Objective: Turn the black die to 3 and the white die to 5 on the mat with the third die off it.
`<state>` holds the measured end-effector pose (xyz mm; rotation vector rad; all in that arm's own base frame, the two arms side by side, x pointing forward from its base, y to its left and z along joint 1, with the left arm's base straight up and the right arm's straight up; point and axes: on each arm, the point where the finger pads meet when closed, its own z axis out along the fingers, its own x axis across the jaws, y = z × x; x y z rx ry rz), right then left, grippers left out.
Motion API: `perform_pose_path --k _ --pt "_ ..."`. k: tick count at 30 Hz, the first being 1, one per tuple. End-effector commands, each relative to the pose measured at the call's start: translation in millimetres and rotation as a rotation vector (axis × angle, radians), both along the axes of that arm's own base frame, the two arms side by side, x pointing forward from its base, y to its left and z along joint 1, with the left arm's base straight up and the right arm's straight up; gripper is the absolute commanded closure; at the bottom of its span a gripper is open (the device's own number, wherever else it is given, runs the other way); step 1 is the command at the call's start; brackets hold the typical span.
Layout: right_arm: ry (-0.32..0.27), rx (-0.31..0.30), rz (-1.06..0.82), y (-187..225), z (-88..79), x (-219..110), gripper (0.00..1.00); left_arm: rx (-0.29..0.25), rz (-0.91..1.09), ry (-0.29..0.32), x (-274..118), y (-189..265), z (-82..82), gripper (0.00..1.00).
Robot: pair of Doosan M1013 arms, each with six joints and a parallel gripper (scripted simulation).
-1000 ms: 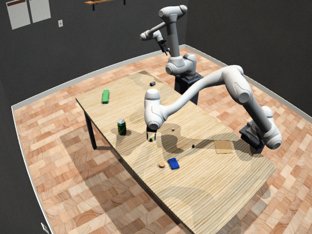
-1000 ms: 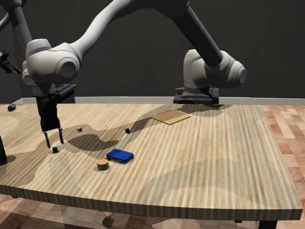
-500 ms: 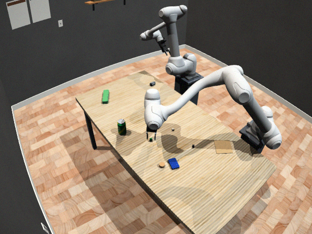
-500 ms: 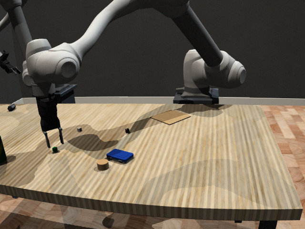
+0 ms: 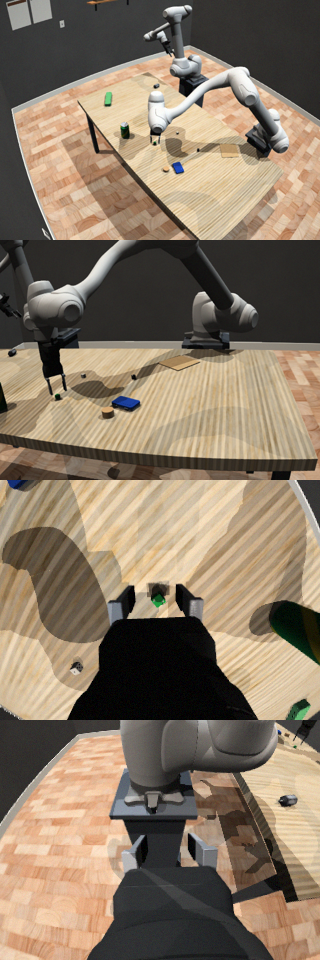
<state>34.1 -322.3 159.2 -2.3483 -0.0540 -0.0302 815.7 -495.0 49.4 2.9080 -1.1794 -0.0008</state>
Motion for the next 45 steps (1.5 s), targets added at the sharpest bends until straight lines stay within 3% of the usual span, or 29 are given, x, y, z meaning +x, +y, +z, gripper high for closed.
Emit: perform_pose_path --k 1,34,45 --pt "0.001 -0.007 0.003 -1 -0.4 -2 0.0 0.003 -0.008 -0.002 -1 -2 -3.9 0.0" --pt "0.001 -0.007 0.003 -1 -0.4 -2 0.0 0.003 -0.008 -0.002 -2 -2 -3.9 0.0" --pt "0.001 -0.007 0.003 -1 -0.4 -2 0.0 0.003 -0.008 -0.002 -39 0 -3.9 0.0"
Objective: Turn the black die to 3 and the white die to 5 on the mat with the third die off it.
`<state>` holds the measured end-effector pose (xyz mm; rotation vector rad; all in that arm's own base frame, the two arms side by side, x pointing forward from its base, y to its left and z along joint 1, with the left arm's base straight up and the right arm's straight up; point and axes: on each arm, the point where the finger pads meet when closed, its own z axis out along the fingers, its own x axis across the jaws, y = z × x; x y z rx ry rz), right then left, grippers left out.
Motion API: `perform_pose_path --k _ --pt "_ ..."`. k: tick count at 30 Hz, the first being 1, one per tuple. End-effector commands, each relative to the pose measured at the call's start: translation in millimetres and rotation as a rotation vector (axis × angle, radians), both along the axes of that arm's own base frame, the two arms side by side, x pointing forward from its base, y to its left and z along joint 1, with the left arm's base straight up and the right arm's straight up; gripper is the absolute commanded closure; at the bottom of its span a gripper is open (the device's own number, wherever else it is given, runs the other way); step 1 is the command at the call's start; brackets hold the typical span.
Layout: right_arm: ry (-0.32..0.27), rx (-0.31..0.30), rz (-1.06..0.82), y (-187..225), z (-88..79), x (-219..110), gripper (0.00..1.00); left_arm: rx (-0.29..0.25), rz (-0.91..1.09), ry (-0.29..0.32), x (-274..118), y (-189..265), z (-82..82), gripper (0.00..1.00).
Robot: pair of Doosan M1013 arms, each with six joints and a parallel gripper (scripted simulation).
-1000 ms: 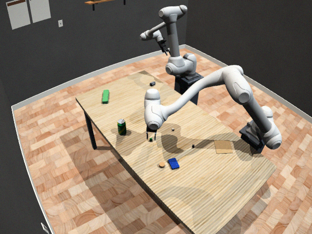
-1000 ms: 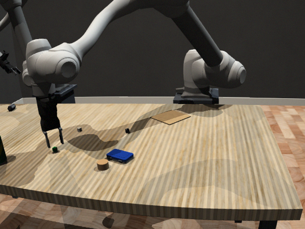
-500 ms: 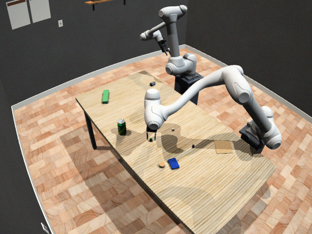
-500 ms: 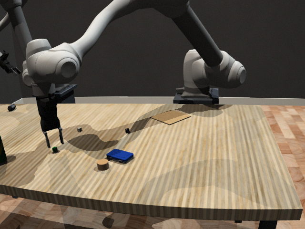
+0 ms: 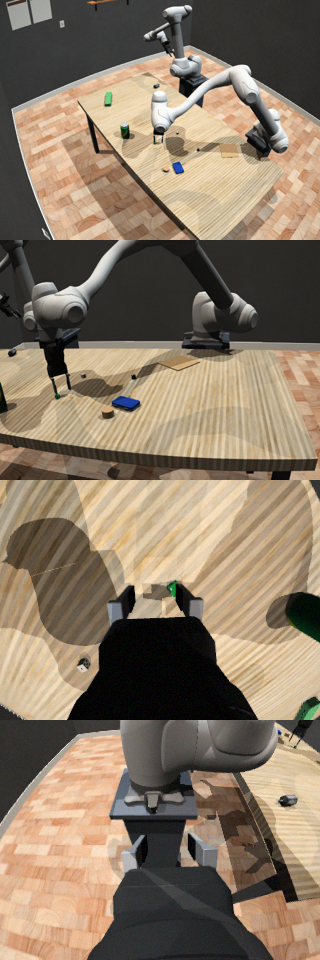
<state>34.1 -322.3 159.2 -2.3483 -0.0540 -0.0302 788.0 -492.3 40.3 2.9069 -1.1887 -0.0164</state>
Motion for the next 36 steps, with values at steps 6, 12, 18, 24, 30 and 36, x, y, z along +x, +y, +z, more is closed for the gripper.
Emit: perform_pose_path --k 6,12,18,24,30,36 --pt "0.001 -0.007 0.003 -1 -0.4 -2 0.0 -0.003 -0.002 -0.01 -50 1 5.2 0.0" --pt "0.001 -0.007 0.003 -1 -0.4 -2 0.0 -0.003 -0.002 -0.01 -105 5 5.2 0.0" --pt "0.001 -0.007 0.003 -1 -0.4 -2 0.0 -0.003 -0.002 -0.01 -138 7 5.2 0.0" --pt "0.001 -0.007 0.003 -1 -0.4 -2 0.0 -0.003 -0.002 -0.01 -172 10 5.2 0.0" --pt "0.001 -0.007 0.003 -1 -0.4 -2 0.0 -0.003 -0.002 -0.01 -180 10 5.2 0.0" --pt "0.001 -0.007 0.003 -1 -0.4 -2 0.0 -0.003 -0.002 -0.01 -180 10 5.2 0.0"
